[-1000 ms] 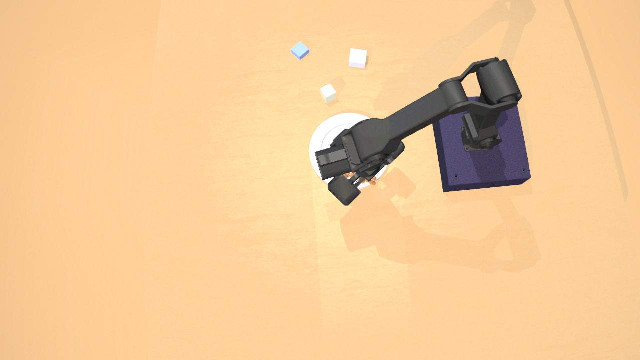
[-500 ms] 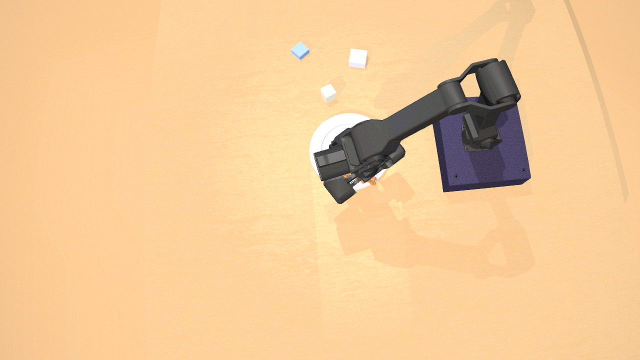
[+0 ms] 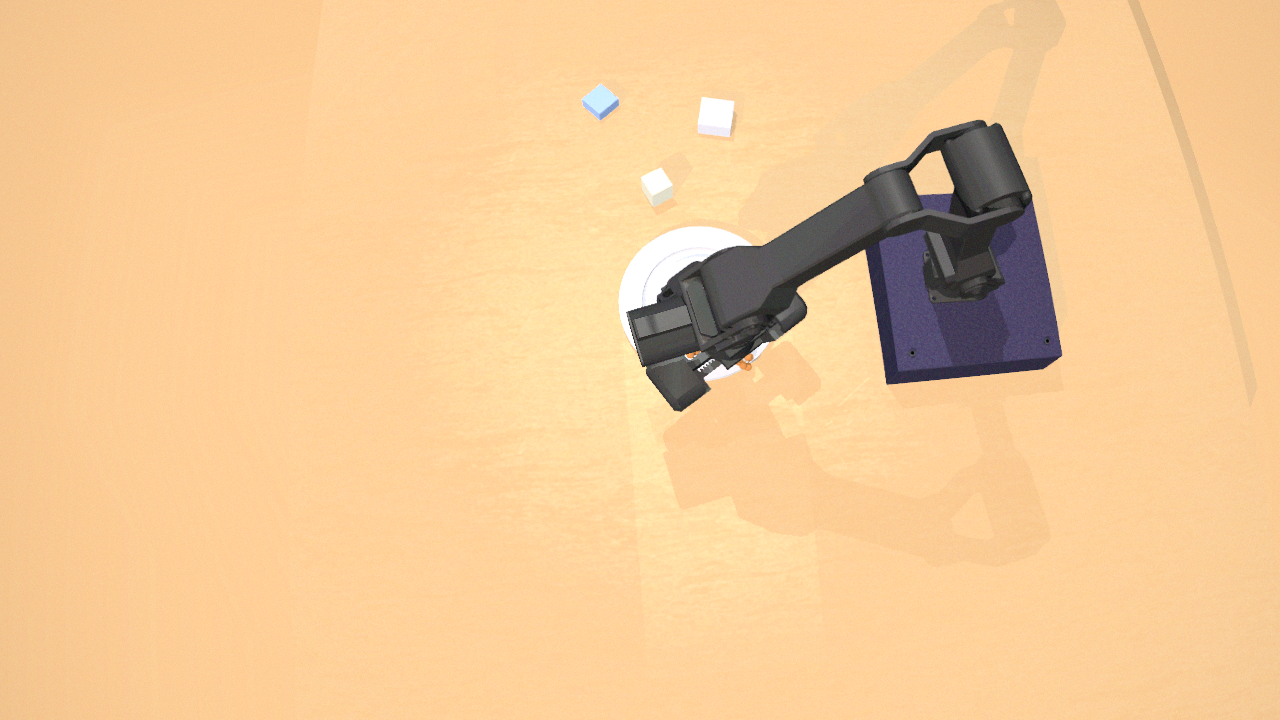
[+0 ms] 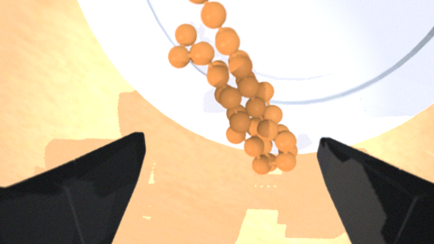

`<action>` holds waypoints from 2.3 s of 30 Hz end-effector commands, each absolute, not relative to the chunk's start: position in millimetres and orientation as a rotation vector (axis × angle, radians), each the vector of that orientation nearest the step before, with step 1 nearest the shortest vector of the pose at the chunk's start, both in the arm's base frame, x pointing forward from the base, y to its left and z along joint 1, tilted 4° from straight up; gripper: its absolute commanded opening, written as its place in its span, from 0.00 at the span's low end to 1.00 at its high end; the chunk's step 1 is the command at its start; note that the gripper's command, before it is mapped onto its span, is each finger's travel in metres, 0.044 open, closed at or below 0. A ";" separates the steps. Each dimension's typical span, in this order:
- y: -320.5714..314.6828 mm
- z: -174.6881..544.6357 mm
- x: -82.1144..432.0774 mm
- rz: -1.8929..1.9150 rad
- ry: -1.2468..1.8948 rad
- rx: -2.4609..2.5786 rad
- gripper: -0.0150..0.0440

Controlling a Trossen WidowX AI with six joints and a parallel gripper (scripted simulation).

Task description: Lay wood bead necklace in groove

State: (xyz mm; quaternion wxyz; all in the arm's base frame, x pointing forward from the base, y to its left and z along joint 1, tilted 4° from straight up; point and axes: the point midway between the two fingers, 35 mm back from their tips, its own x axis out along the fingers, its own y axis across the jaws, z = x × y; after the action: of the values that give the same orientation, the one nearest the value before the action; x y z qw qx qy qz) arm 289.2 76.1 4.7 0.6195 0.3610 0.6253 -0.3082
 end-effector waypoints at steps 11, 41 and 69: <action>77.1 -13.1 286.7 -0.717 1.443 0.836 0.90; 76.0 2.3 286.5 -0.717 1.443 0.835 0.25; 28.9 -0.1 300.6 -0.720 1.439 0.832 0.25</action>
State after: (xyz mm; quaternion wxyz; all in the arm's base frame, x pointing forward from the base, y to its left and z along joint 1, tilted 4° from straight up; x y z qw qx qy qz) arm 298.0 30.6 -1.3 0.6147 0.3621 0.6253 -0.3164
